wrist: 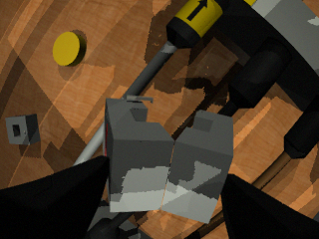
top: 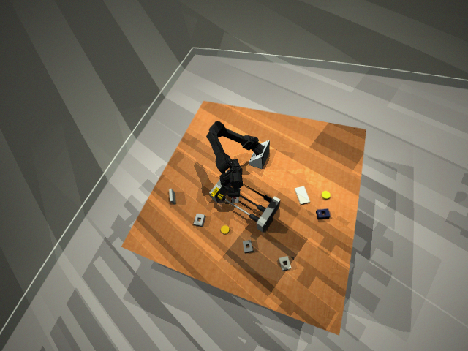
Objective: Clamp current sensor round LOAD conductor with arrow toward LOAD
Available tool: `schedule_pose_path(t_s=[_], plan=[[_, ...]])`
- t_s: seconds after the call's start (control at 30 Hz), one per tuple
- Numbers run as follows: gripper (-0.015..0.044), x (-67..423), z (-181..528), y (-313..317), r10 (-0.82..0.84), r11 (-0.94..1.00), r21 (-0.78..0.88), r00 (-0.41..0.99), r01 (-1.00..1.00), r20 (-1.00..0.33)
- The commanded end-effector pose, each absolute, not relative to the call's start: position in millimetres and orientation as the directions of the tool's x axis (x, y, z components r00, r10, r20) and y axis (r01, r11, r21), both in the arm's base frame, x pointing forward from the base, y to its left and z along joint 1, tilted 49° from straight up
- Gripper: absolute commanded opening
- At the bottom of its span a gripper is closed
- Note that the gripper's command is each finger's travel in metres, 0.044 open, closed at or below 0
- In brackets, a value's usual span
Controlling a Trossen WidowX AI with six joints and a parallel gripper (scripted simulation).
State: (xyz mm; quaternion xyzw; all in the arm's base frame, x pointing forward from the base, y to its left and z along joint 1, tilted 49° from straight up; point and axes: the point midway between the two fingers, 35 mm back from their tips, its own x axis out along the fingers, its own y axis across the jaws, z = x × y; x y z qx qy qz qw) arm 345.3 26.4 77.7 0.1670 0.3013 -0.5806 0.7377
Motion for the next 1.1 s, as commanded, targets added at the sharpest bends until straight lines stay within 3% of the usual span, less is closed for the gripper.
schedule_pose_path(t_s=[0.0,0.3,1.07], plan=[[0.0000,356,82,24,-0.761,0.184,0.037,0.166,0.982,-0.627],[0.0000,373,87,14,-0.776,-0.024,0.321,0.185,0.947,-0.603],[0.0000,381,69,-9,-0.775,-0.029,0.327,0.185,0.945,-0.604]])
